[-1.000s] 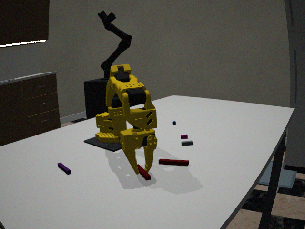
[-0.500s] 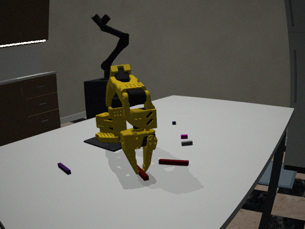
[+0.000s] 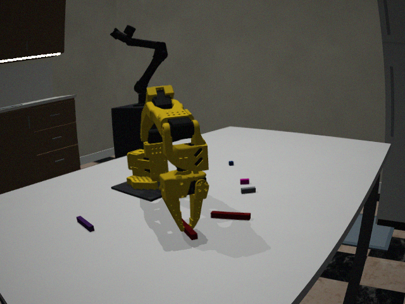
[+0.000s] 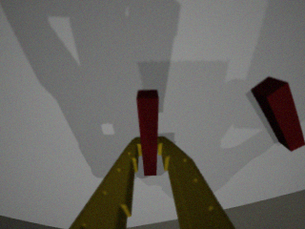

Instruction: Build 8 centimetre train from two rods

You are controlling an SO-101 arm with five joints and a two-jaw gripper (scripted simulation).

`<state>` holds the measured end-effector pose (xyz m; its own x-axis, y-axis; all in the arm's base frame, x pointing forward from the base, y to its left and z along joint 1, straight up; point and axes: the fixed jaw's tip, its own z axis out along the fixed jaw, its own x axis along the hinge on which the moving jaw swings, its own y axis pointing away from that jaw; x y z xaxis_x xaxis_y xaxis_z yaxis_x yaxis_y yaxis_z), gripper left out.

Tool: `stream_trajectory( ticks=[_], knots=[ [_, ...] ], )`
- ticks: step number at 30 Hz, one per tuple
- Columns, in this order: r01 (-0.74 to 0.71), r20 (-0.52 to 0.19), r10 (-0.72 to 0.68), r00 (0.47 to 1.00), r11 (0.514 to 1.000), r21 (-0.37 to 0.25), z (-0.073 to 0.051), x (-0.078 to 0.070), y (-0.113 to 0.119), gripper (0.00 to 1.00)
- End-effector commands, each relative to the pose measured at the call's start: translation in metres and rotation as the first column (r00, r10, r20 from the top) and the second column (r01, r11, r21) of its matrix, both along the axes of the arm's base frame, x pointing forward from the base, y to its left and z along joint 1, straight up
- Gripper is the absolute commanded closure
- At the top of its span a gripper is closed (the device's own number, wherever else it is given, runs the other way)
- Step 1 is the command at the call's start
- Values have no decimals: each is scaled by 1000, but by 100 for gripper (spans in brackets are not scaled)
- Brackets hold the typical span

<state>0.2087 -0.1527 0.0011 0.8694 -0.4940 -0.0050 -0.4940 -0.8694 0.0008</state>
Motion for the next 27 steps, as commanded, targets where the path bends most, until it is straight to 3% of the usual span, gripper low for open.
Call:
stream_trajectory(
  ticks=[1, 20, 27],
  knots=[
    [-1, -18, 1, 1000, 1000, 14, -6, -4, 0, 100],
    [-1, -18, 1, 1000, 1000, 14, -1, -3, 1, 100],
    [-1, -18, 1, 1000, 1000, 14, 13, -2, 1, 100]
  ],
)
